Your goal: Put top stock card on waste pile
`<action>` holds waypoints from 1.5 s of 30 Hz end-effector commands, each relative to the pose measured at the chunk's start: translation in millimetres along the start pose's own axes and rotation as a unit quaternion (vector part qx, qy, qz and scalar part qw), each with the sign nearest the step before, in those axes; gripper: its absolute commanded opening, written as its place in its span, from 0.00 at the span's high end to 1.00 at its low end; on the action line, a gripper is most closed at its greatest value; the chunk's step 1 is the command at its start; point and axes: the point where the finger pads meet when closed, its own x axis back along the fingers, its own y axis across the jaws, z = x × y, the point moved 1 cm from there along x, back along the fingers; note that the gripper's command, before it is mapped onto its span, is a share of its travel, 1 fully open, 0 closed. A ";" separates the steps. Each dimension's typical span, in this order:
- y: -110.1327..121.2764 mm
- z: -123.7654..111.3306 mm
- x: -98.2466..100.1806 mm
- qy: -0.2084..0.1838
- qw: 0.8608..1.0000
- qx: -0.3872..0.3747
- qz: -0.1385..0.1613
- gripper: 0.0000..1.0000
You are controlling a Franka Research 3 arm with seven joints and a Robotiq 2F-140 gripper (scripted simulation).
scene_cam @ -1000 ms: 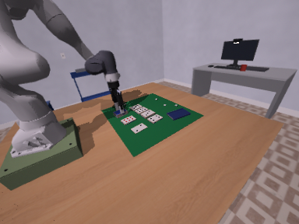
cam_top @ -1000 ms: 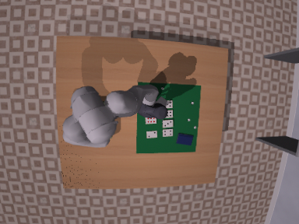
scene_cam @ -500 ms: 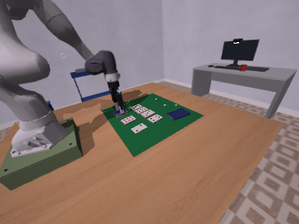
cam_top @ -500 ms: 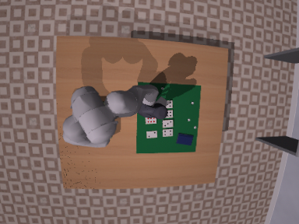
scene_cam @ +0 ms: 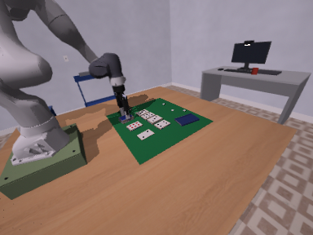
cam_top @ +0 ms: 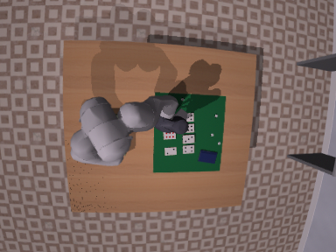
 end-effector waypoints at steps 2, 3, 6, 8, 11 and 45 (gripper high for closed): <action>-0.2 1.9 0.6 0.002 1.000 0.003 0.000 0.57; -0.2 1.9 0.6 0.002 1.000 0.003 0.000 0.57; -0.2 1.9 0.6 0.002 1.000 0.003 0.000 0.57; -0.2 1.9 0.6 0.002 1.000 0.003 0.000 0.57; -0.2 1.9 0.6 0.002 1.000 0.003 0.000 0.57; -0.2 1.7 39.2 0.002 1.000 0.003 0.000 0.57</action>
